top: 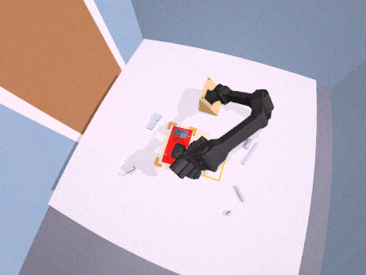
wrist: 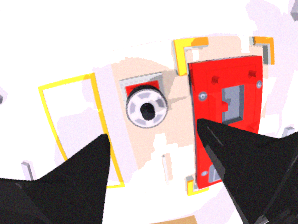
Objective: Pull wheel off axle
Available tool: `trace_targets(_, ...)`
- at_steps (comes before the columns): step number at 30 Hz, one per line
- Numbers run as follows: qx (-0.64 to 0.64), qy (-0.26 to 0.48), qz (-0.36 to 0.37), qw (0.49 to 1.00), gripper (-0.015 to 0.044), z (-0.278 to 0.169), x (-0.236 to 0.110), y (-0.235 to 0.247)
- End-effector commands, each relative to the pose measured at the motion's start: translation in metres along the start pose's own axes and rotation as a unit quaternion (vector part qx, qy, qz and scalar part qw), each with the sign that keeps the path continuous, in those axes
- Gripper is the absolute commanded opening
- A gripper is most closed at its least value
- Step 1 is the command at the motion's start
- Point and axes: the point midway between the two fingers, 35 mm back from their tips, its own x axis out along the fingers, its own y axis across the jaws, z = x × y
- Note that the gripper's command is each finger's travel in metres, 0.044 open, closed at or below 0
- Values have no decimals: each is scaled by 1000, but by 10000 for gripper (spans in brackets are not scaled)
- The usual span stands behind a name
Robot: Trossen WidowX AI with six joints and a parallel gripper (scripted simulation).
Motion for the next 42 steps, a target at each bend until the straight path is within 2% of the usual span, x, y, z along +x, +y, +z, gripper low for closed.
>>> trace_targets(1, 2, 2, 3, 1000, 300, 0, 18, 1)
trace_targets(9, 1, 2, 5, 1000, 300, -1, 55, 1)
trace_targets(13, 1, 2, 5, 1000, 300, -1, 58, 1)
trace_targets(17, -1, 5, 3, 1000, 195, -1, 55, 2)
trace_targets(25, -1, 5, 3, 1000, 142, -1, 55, 2)
trace_targets(30, -1, 5, 3, 1000, 10, -1, 55, 2)
trace_targets(31, -1, 5, 3, 1000, 0, -1, 54, 2)
trace_targets(42, -1, 5, 3, 1000, 0, -1, 51, 1)
